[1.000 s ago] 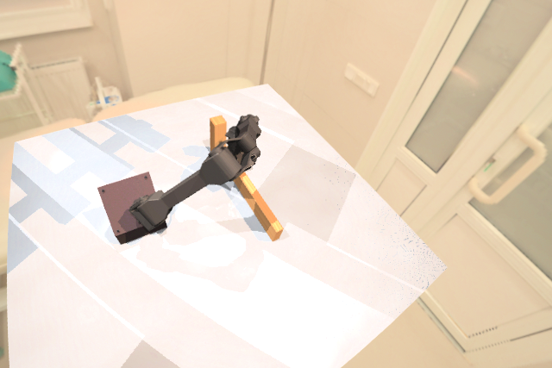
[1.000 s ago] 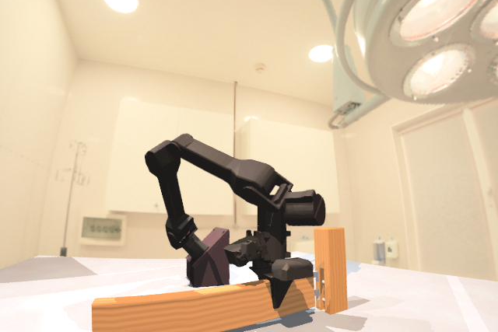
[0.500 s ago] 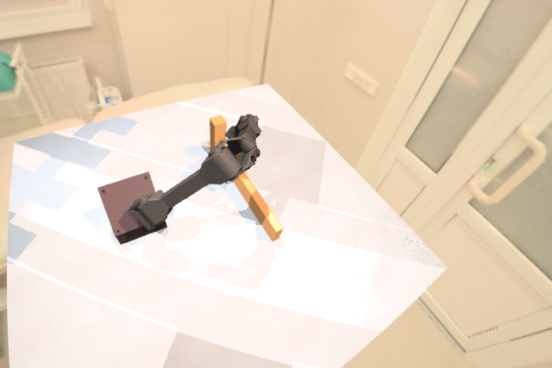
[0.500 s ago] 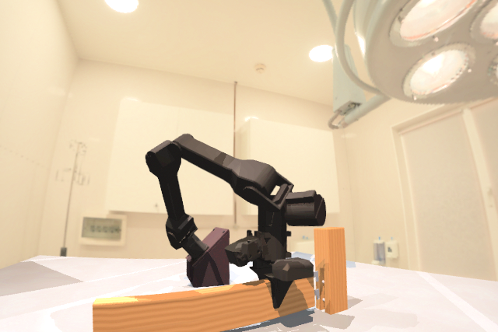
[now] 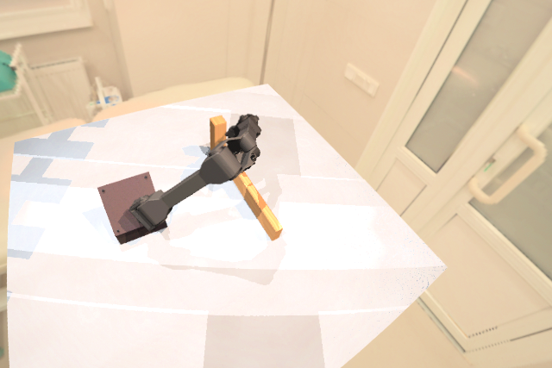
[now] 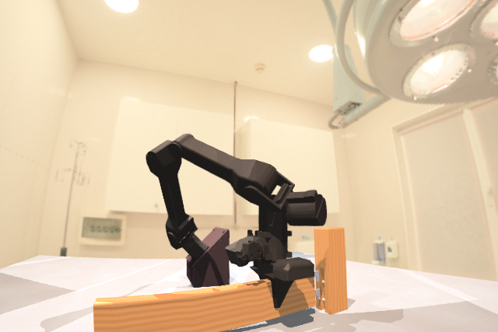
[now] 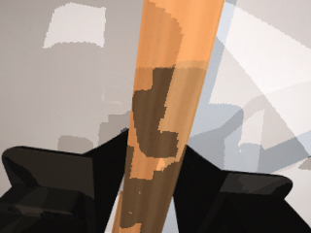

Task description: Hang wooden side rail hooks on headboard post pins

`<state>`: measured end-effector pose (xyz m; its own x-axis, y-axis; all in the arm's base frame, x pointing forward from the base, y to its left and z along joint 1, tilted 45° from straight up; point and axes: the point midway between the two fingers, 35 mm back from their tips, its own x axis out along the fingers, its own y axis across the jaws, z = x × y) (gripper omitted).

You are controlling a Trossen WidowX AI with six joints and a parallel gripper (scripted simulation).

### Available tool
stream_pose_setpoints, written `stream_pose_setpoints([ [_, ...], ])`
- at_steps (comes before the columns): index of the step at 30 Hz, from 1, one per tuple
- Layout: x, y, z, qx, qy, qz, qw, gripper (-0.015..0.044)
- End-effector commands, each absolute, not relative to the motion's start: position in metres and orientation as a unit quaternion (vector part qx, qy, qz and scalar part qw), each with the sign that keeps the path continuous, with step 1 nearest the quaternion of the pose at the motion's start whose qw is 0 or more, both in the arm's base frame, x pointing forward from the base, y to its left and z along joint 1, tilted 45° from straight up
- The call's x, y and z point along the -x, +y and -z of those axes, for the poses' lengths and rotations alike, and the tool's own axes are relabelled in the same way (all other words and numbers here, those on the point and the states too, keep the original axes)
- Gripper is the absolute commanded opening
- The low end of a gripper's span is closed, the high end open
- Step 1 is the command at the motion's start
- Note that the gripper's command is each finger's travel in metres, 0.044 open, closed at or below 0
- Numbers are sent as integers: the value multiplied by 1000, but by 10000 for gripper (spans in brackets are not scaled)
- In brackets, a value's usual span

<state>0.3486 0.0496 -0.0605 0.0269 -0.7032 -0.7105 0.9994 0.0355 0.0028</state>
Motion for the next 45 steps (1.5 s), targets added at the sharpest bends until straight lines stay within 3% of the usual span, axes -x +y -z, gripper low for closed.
stream_pose_setpoints([
  [1, -351, 57, 59, -273, 276, 635, 668, 0],
  [45, -351, 58, 64, -273, 276, 635, 668, 0],
])
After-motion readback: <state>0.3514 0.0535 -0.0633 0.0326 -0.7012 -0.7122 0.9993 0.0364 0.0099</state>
